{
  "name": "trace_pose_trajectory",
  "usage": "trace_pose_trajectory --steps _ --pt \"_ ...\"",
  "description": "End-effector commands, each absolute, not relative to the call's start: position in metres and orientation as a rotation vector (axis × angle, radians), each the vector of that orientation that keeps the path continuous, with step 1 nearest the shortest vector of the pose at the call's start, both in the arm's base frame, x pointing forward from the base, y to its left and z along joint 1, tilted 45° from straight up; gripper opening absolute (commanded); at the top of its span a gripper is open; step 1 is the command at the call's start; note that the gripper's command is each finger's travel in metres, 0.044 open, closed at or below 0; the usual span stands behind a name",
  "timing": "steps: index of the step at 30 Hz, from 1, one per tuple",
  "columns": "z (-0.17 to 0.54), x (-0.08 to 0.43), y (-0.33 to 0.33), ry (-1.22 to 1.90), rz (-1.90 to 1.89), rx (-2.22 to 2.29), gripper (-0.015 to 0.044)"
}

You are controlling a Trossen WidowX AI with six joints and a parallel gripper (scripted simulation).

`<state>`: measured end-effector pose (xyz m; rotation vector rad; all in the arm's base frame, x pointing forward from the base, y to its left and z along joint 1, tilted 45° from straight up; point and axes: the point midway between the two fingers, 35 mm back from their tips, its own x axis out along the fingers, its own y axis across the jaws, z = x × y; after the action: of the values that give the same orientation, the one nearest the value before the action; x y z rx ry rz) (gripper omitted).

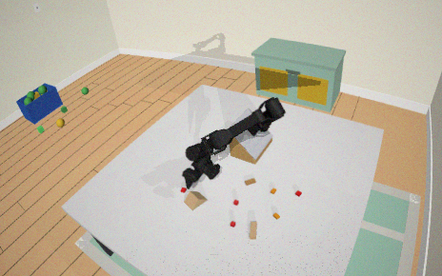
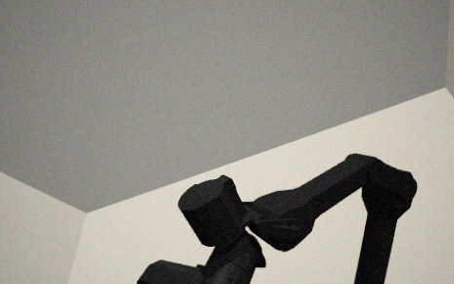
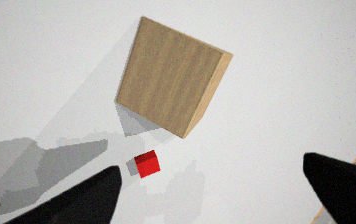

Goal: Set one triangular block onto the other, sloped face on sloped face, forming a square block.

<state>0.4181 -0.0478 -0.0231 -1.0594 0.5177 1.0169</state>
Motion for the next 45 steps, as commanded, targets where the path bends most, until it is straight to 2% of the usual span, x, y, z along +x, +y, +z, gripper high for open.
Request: trace_pose_trajectory --steps 1,24,40,45 --pt "-0.014 0.365 -0.017 -0.021 0.996 -2.065 0.0440" --pt "-0.014 0.364 -0.016 -0.039 0.990 -2.098 0.0440" --pt "-0.068 0.428 0.015 -0.042 0.986 -2.098 0.0440" --pt "-0.075 0.433 0.019 -0.042 0.985 -2.098 0.0440"
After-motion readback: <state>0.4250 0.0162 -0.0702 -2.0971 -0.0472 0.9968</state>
